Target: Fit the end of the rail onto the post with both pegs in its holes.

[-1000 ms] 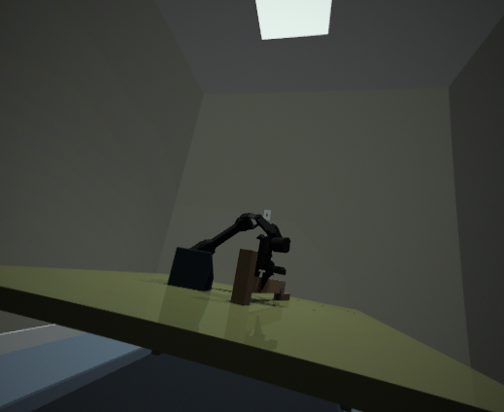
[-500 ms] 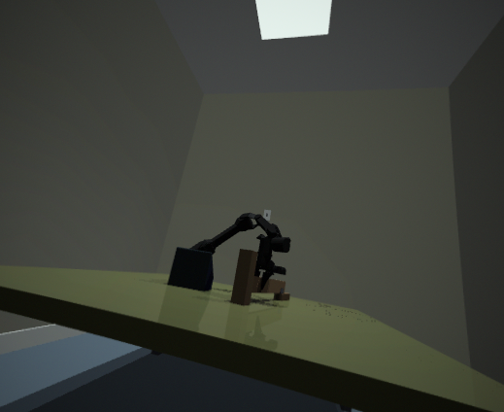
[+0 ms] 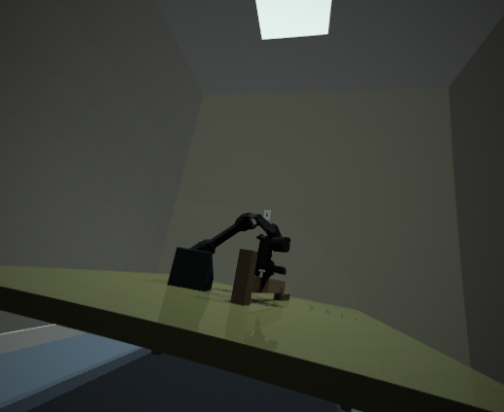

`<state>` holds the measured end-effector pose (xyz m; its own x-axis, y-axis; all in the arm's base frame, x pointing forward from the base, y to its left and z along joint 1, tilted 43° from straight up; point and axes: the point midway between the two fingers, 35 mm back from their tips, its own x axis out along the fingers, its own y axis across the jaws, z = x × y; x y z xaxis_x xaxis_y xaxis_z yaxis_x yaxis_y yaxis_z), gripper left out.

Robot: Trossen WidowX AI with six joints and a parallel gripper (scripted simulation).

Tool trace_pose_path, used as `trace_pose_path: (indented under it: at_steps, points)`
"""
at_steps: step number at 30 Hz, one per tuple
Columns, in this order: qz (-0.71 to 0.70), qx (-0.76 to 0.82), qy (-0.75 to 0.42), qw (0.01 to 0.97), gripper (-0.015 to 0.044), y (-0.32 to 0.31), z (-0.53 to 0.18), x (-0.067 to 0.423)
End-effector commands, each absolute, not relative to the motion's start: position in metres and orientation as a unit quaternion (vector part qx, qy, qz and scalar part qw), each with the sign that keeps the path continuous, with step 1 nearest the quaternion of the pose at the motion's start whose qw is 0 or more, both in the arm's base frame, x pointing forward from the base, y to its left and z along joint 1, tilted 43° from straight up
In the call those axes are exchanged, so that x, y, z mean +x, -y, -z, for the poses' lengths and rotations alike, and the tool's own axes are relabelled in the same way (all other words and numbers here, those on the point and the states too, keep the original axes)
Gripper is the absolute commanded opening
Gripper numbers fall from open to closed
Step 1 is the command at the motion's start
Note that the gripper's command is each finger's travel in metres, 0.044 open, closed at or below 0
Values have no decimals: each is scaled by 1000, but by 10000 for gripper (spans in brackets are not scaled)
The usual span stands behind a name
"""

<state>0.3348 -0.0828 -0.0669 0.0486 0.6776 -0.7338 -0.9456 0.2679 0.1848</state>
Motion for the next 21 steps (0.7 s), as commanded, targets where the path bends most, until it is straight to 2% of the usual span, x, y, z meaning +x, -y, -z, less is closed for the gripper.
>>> trace_pose_path:
  at_steps: [1,21]
  points:
    - [-575,-178,-376,704,0,86,69,334]
    - [-575,-179,-376,704,0,89,73,330]
